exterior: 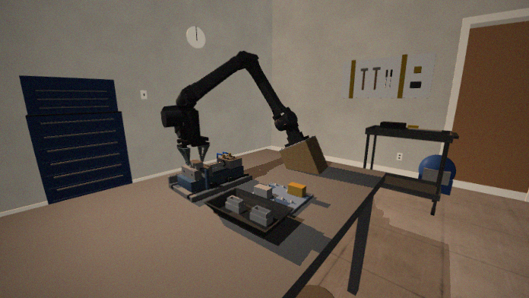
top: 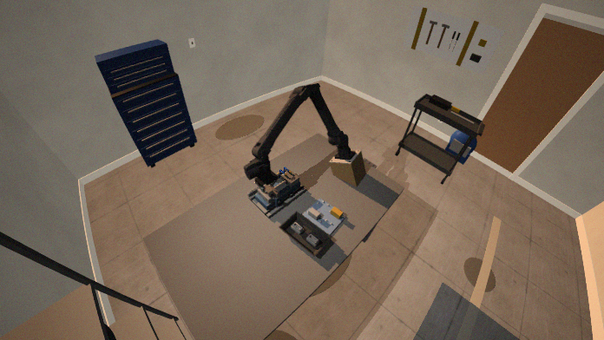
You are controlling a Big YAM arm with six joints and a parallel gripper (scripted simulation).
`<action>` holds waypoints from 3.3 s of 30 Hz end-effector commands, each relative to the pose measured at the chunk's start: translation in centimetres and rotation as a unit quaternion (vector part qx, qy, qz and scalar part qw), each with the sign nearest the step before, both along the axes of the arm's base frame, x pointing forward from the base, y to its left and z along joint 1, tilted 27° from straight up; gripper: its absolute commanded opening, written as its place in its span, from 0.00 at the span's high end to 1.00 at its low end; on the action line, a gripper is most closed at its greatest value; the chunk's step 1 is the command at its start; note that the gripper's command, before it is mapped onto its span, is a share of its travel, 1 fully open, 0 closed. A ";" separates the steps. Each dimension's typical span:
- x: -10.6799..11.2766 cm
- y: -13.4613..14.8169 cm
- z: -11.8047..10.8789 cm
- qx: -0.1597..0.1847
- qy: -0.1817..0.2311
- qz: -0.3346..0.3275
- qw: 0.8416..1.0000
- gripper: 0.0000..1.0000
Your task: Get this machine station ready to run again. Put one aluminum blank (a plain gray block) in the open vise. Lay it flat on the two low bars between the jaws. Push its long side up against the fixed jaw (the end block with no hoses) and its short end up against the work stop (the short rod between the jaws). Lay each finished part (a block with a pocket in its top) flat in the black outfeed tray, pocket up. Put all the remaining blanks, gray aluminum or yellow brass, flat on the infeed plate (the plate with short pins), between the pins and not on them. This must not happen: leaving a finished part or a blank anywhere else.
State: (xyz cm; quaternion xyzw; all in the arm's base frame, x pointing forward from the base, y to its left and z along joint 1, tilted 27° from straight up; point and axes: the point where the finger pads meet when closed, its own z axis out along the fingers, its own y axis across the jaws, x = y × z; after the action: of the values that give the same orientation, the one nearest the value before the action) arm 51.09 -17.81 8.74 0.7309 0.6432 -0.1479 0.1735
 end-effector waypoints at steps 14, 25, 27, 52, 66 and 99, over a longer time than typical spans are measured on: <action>1.9 1.2 1.4 -0.004 -0.017 0.010 1.000 0.36; 1.8 1.2 1.3 -0.003 -0.017 0.010 1.000 0.36; 1.8 1.2 1.3 -0.003 -0.017 0.010 1.000 0.36; 2.0 2.1 5.0 -0.006 -0.032 0.008 0.999 0.36; 1.8 3.7 8.2 -0.006 -0.034 0.008 0.999 0.36; 1.8 4.2 8.6 -0.005 -0.028 0.011 1.000 1.00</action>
State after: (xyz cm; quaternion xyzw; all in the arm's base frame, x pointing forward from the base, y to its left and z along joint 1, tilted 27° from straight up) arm 51.02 -14.88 14.71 0.7316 0.6426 -0.1484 0.1728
